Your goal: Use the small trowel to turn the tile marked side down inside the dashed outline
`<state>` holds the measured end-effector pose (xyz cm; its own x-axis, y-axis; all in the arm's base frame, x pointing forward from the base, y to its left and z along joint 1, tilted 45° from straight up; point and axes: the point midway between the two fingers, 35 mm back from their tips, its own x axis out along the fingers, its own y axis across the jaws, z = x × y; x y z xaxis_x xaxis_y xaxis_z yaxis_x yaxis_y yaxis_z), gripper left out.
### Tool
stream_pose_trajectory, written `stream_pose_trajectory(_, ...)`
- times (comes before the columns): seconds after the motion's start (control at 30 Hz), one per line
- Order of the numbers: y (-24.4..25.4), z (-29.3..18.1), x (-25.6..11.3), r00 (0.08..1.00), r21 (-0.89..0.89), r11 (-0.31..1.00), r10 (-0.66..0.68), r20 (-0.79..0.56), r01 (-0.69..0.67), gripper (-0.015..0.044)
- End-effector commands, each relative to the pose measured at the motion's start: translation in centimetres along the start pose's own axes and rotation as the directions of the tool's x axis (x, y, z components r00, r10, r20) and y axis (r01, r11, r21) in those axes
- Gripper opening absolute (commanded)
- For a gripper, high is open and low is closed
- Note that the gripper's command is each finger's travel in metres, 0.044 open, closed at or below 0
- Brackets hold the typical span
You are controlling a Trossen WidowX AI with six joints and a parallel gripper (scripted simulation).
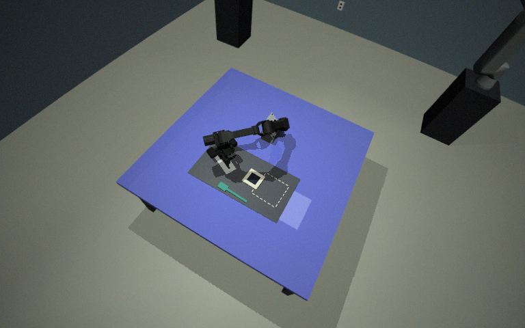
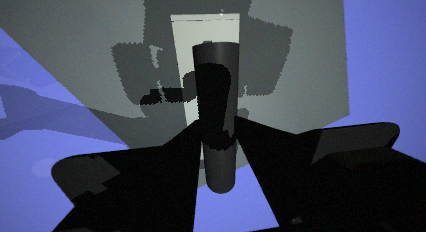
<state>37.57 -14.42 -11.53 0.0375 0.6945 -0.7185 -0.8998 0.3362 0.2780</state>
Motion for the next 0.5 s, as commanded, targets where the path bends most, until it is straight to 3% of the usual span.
stream_pose_trajectory(0.0,-0.03,0.01,0.03,1.000,-0.062,0.998,-0.001,0.002,0.001,0.0130)
stream_pose_trajectory(0.1,-0.03,0.01,0.03,1.000,-0.062,0.998,-0.001,0.002,0.001,0.0130)
stream_pose_trajectory(0.27,-0.03,0.01,0.03,1.000,-0.062,0.998,-0.001,0.002,0.001,0.0261)
stream_pose_trajectory(0.47,-0.03,0.01,0.03,1.000,-0.062,0.998,-0.001,0.002,0.001,0.0270)
